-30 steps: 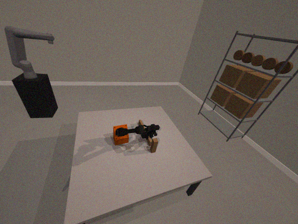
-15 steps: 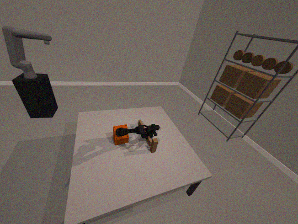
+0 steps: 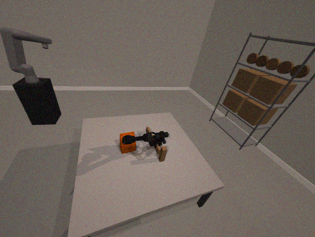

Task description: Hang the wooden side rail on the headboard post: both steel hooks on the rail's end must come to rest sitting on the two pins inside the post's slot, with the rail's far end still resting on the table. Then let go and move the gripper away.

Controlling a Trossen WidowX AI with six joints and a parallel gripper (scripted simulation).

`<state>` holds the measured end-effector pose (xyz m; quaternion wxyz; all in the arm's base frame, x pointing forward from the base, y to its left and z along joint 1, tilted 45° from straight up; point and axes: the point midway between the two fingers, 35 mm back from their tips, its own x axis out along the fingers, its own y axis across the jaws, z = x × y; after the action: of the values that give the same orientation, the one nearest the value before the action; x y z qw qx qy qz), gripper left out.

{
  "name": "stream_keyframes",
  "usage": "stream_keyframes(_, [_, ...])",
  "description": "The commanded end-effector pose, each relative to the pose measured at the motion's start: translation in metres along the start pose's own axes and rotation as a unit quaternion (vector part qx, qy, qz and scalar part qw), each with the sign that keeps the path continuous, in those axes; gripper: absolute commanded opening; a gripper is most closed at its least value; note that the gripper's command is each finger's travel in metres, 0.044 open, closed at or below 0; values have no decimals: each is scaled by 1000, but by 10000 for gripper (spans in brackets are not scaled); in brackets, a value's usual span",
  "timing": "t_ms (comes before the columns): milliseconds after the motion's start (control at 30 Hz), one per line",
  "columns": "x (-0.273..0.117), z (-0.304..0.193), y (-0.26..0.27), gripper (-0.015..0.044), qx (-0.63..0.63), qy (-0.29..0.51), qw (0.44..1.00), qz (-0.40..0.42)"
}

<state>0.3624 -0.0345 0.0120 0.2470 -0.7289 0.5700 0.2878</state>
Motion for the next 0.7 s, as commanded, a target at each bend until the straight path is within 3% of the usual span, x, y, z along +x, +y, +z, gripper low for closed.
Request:
stream_keyframes(0, [-4,1,-2,0,-2,-2,1000,-5])
stream_keyframes(667, [-8,1,-2,0,-2,-2,1000,-5])
